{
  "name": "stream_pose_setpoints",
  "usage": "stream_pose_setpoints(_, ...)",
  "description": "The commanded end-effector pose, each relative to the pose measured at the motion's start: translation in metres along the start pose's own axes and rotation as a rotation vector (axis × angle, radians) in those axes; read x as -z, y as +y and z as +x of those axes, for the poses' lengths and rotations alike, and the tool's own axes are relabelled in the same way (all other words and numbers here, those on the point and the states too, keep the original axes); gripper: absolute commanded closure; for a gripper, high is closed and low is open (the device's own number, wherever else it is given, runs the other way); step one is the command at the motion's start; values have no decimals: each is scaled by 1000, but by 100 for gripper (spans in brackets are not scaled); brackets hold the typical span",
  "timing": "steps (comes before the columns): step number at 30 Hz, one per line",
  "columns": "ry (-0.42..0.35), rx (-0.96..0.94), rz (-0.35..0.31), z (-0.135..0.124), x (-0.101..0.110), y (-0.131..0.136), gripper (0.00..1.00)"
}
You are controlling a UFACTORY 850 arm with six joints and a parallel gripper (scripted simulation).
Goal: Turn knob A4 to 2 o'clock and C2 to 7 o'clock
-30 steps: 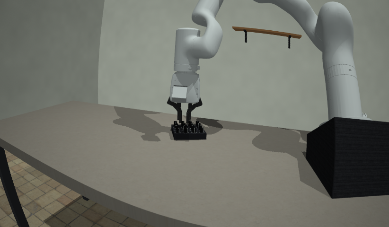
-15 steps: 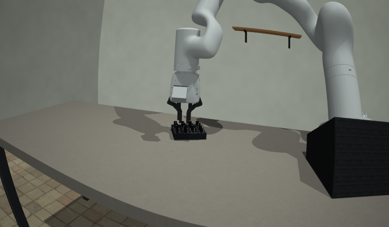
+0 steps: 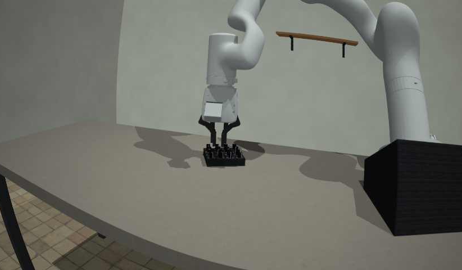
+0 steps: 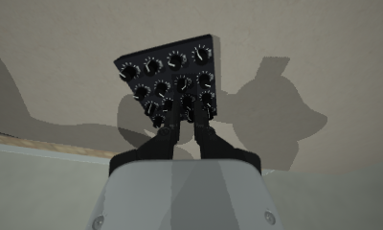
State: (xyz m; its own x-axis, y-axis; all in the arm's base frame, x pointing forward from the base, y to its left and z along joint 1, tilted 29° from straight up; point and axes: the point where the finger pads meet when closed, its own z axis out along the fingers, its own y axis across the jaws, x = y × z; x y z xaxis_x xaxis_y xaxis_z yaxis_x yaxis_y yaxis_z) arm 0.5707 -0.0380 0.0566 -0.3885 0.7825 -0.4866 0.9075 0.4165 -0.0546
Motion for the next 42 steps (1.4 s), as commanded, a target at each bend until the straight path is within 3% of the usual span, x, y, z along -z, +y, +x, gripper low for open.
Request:
stream_pose_setpoints(1, 0, 0, -1, 0, 1, 1, 81)
stream_pose_setpoints(42, 0, 0, -1, 0, -11, 1, 81)
